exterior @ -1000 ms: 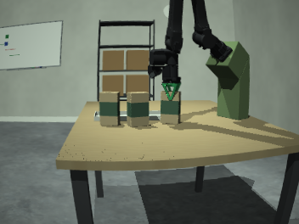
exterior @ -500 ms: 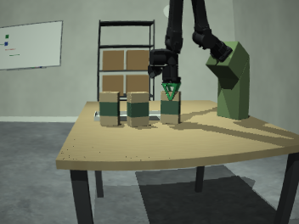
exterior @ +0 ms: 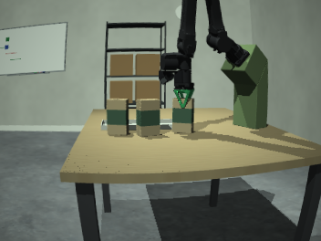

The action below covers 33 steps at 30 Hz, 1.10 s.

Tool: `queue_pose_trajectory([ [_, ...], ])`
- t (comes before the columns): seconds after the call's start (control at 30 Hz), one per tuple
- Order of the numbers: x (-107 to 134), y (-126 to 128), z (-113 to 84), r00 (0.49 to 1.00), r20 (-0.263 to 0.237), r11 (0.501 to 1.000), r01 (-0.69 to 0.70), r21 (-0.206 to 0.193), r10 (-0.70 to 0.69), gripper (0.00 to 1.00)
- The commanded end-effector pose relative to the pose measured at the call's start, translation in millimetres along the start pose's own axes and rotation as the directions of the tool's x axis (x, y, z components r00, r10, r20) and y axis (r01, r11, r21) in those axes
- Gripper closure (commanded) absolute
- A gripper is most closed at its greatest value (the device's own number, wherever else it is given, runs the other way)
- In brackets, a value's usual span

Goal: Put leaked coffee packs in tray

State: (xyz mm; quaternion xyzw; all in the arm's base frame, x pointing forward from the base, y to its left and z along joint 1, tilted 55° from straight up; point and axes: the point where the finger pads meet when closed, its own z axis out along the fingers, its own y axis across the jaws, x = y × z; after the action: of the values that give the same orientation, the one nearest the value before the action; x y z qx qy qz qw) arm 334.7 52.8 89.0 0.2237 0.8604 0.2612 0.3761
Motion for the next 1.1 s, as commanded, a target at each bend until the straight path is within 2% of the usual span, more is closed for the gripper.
queue_pose_trajectory([
  [0.0,-0.7,4.8,3.0,1.0,-0.006,1.0,-0.002,-0.007,0.002,0.75],
  [0.13,-0.7,4.8,3.0,1.0,-0.006,1.0,-0.002,-0.007,0.002,0.75],
  [0.17,-0.7,4.8,3.0,1.0,-0.006,1.0,-0.002,-0.007,0.002,0.22],
  [1.07,-0.7,4.8,3.0,1.0,-0.006,1.0,-0.001,-0.007,0.001,0.22],
])
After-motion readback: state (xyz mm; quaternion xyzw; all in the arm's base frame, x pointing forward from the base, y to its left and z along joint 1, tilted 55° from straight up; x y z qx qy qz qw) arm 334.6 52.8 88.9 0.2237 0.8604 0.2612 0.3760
